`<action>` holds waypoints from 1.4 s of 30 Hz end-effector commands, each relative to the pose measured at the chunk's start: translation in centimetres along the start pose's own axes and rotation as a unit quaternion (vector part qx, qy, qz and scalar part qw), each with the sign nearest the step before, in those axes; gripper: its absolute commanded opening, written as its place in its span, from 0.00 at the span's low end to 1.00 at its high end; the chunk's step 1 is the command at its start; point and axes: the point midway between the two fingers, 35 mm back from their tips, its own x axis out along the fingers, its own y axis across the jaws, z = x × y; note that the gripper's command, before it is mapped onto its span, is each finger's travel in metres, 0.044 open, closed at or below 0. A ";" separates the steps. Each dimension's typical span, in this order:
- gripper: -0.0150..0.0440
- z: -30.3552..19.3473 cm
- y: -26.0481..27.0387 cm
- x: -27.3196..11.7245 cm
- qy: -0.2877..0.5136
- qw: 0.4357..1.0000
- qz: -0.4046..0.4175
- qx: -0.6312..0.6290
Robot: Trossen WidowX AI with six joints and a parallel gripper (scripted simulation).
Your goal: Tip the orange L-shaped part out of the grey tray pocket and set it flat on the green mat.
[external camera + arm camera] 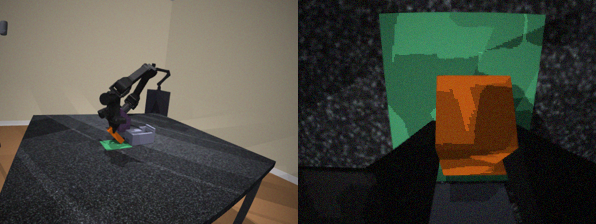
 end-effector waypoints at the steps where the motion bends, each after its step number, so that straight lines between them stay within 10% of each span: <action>1: 0.30 0.0 0.0 0.0 0.000 1.000 0.000 0.000; 15: 0.92 0.3 0.2 -5.1 0.000 1.000 0.000 0.002; 42: 0.93 0.4 0.2 -8.2 -0.003 1.000 0.009 0.006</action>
